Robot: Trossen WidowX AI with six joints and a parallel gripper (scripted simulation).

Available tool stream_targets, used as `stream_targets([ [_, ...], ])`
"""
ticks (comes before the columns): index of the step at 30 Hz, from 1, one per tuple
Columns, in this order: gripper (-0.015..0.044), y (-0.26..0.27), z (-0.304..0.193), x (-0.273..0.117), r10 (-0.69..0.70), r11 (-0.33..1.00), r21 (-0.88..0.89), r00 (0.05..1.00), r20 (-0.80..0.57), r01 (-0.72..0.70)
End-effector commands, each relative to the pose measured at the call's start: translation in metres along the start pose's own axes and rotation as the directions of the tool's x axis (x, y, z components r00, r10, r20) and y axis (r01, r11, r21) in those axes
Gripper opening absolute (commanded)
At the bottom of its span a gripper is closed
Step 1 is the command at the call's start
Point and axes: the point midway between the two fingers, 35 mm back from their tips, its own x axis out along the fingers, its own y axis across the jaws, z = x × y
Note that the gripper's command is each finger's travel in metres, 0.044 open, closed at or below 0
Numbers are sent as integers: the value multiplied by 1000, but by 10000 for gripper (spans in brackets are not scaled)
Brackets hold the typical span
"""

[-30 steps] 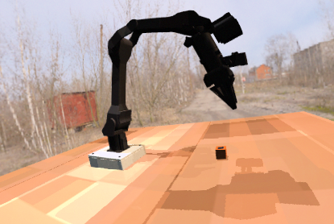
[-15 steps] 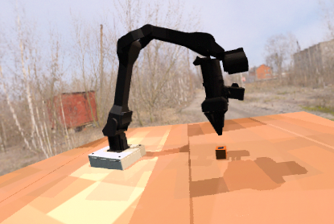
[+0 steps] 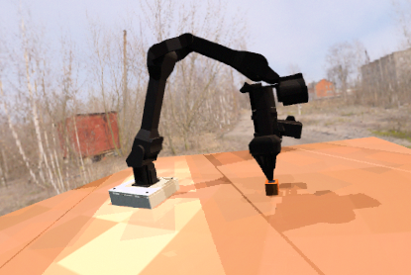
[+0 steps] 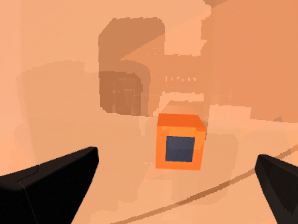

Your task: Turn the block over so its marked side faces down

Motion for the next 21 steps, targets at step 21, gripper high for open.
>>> stream_targets([
  [21,387,-1,-3,35,-4,1000,-2,1000,-11,4],
])
